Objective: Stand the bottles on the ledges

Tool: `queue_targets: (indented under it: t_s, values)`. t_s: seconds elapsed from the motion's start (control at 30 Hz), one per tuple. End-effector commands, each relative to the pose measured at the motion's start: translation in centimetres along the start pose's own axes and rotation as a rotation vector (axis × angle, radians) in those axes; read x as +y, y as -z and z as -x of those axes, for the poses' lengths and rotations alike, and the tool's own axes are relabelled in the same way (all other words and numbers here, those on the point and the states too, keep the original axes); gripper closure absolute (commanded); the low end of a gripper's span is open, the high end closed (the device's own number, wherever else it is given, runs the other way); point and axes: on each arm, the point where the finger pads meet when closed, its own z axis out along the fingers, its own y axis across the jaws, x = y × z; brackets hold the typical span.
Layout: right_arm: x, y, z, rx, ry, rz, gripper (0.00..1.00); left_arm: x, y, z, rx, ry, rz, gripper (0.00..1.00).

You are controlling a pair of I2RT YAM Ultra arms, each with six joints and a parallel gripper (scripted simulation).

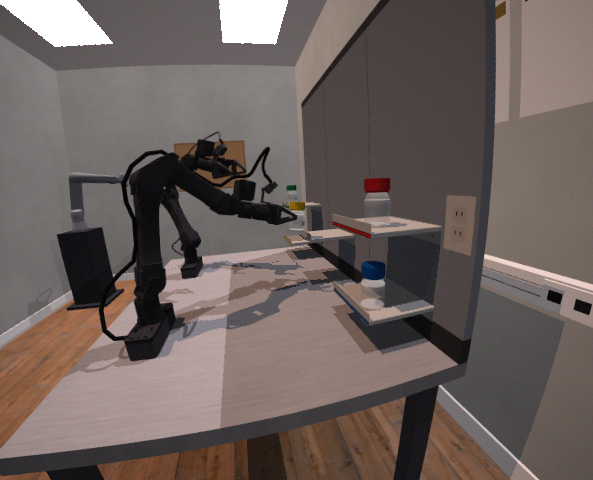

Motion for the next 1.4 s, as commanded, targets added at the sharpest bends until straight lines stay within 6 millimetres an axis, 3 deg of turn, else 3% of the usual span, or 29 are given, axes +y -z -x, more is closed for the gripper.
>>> queue_targets:
  t_s: [0.0,0.2,0.37,0.47,0.8,0.97,1.1,1.37]
  values:
    - [1.4,-0.1,2.9,-0.050,-0.055,-0.054,0.50,0.4,0.7,-0.1,-0.004,0.007,0.011,0.00]
    - [3.9,-0.2,3.6,-0.065,-0.066,-0.029,0.50,0.4,0.7,-0.1,-0.004,0.007,0.011,0.00]
    - [4.1,-0.2,4.1,-0.082,-0.059,-0.001,0.50,0.4,0.7,-0.1,-0.004,0.007,0.011,0.00]
    - [5.0,0.1,5.2,-0.126,-0.052,0.112,0.50,0.4,0.7,-0.1,-0.004,0.007,0.011,0.00]
    - [3.7,-0.1,3.4,-0.135,0.003,0.243,0.50,0.4,0.7,-0.1,-0.004,0.007,0.011,0.00]
    - [3.4,-0.1,4.0,-0.146,-0.013,0.229,0.50,0.4,0.7,-0.1,-0.004,0.007,0.011,0.00]
    - [3.5,-0.5,2.0,-0.111,0.014,0.226,0.50,0.4,0.7,-0.1,-0.004,0.007,0.011,0.00]
    - [3.6,-0.5,2.6,-0.120,0.005,0.227,0.50,0.4,0.7,-0.1,-0.004,0.007,0.011,0.00]
